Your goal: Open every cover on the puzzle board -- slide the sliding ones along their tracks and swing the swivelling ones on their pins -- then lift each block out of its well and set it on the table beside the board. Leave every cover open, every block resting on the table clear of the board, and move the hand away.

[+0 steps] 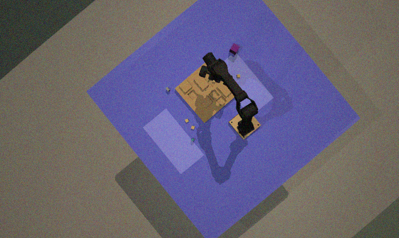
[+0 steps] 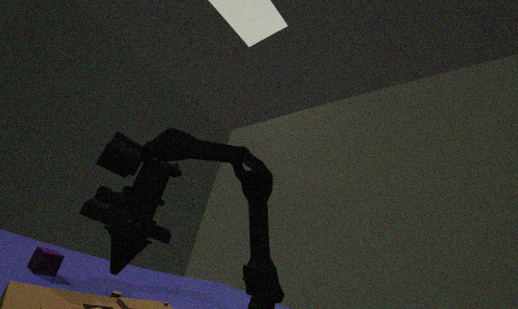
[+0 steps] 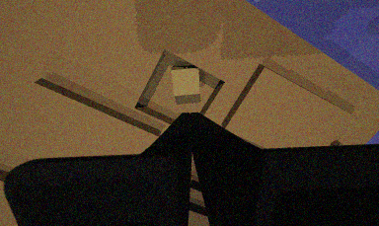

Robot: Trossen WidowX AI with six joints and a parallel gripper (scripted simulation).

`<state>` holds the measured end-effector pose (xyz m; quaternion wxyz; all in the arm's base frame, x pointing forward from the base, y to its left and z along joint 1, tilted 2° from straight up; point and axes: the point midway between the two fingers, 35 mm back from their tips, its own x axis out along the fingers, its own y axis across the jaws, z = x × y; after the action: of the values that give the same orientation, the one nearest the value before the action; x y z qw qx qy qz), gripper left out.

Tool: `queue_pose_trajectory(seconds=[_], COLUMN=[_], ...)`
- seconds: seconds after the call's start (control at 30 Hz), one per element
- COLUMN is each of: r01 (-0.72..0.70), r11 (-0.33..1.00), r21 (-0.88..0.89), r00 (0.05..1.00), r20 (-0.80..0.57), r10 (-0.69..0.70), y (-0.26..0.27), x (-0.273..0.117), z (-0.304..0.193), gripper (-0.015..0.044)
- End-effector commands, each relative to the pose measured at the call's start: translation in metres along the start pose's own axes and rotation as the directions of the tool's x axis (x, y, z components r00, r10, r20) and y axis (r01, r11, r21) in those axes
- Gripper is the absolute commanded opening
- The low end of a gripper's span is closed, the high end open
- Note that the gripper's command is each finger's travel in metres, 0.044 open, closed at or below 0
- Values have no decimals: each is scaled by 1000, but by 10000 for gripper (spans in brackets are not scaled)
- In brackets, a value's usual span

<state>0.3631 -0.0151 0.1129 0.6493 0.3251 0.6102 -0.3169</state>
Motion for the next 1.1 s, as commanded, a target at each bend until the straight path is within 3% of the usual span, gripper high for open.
queue_pose_trajectory(seconds=[0.0, 0.53, 1.07], r01=[4, 4, 4], r11=[999, 999, 999], r21=[-52, -52, -52], r00=[1000, 1000, 1000], r20=[3, 3, 3], r10=[-4, -4, -4], y=[-1, -1, -2], x=[-3, 47, 58], z=[1, 1, 2], gripper=[0, 0, 0])
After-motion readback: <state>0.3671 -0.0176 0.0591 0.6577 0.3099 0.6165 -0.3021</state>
